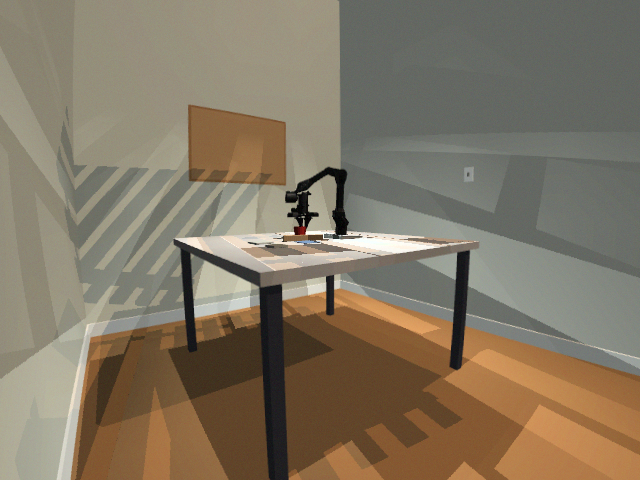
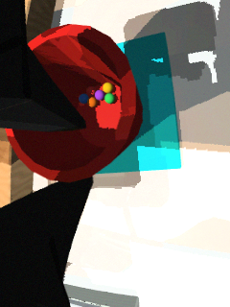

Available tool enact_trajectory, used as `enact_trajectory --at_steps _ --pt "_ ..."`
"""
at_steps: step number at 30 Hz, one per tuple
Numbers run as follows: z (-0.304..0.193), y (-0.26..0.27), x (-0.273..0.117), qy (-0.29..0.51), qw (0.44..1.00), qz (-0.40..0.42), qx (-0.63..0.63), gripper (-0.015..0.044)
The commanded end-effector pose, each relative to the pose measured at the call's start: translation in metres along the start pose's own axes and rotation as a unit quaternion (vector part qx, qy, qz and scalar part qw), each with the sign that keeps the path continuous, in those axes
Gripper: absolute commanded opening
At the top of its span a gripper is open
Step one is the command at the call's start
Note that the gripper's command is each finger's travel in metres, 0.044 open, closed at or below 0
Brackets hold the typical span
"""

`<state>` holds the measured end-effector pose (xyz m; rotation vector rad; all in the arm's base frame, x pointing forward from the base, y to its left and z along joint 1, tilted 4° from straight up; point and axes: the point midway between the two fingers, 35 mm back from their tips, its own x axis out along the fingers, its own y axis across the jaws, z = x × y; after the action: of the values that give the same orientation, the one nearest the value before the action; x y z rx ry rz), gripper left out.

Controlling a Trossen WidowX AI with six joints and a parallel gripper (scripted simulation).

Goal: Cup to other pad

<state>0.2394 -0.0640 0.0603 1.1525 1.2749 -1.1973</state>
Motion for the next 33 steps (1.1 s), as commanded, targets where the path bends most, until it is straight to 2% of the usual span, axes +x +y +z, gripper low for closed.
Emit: enact_trajectory --at_steps 1,29,33 --pt "0.000 0.001 -0.008 -0.002 1.000 0.003 0.000 0.0128" --pt "-0.002 0.000 -0.038 -0.003 1.000 0.000 -0.002 0.0128" --pt "-0.002 0.000 -0.034 0.000 1.000 -0.002 -0.004 0.0233"
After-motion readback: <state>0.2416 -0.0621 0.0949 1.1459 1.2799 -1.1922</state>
